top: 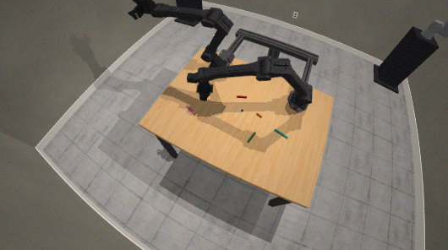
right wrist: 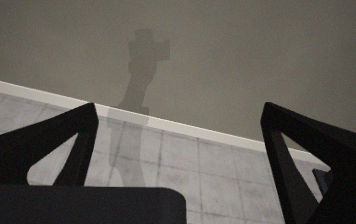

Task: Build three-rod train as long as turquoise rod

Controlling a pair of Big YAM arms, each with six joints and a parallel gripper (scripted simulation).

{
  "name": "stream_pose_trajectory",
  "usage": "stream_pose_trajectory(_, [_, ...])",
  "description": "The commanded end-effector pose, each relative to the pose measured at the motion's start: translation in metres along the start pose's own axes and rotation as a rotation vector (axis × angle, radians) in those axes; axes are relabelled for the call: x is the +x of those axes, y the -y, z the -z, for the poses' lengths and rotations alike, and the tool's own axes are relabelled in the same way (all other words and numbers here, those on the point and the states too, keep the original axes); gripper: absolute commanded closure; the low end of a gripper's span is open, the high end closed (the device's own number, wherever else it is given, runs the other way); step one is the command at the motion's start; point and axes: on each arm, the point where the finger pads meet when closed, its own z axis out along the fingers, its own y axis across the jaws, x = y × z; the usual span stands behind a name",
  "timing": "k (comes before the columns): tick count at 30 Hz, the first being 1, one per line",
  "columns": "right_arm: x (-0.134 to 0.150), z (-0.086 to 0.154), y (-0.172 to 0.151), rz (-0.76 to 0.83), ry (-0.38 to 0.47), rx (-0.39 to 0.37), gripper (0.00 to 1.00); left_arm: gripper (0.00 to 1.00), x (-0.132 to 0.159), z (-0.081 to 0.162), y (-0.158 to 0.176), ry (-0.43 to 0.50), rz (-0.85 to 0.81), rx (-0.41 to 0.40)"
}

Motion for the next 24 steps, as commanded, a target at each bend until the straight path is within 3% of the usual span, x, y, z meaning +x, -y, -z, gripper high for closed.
stream_pose_trajectory(1, [-0.046,-0.003,0.01,-0.012,0.087,0.023,0.0,0.77,-0.004,-0.021,0.004,0.001,0.001,-0.009])
stream_pose_trajectory(5, [-0.046,-0.003,0.01,-0.012,0.087,0.023,0.0,0.77,-0.003,-0.031,-0.004,0.003,-0.005,-0.024])
stream_pose_trajectory(24, [-0.046,-0.003,0.01,-0.012,0.087,0.023,0.0,0.77,-0.003,-0.037,-0.005,0.004,-0.003,-0.027])
